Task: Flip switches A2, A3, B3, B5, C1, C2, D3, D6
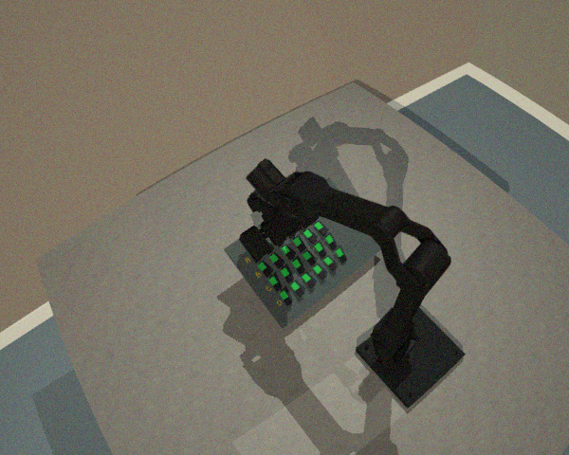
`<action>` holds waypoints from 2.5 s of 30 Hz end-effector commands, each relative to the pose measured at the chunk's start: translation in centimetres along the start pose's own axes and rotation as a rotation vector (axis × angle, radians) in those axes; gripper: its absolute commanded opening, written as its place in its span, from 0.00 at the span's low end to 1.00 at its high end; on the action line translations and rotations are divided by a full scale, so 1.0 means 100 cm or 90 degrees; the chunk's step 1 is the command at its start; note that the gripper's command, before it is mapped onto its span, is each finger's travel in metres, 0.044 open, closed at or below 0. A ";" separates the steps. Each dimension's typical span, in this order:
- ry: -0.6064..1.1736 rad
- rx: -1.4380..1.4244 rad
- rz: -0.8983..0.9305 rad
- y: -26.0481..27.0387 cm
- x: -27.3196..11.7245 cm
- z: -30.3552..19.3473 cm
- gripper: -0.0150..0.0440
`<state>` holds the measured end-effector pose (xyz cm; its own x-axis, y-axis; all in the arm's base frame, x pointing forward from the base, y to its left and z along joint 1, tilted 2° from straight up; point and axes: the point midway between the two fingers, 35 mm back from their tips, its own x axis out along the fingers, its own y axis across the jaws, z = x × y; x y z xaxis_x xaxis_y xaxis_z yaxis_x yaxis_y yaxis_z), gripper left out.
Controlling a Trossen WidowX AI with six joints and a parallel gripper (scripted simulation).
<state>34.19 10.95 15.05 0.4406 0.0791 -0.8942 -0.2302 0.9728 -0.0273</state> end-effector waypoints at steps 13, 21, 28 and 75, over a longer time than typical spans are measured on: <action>0.000 -0.002 0.003 0.001 0.001 0.000 0.25; 0.000 -0.002 0.003 0.001 0.002 0.000 0.25; 0.000 -0.002 0.003 0.001 0.003 0.000 0.25; -0.013 -0.002 0.003 0.000 -0.056 -0.061 0.25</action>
<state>27.95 9.67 18.37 0.4554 0.0930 -0.8854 -0.2395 0.9707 -0.0212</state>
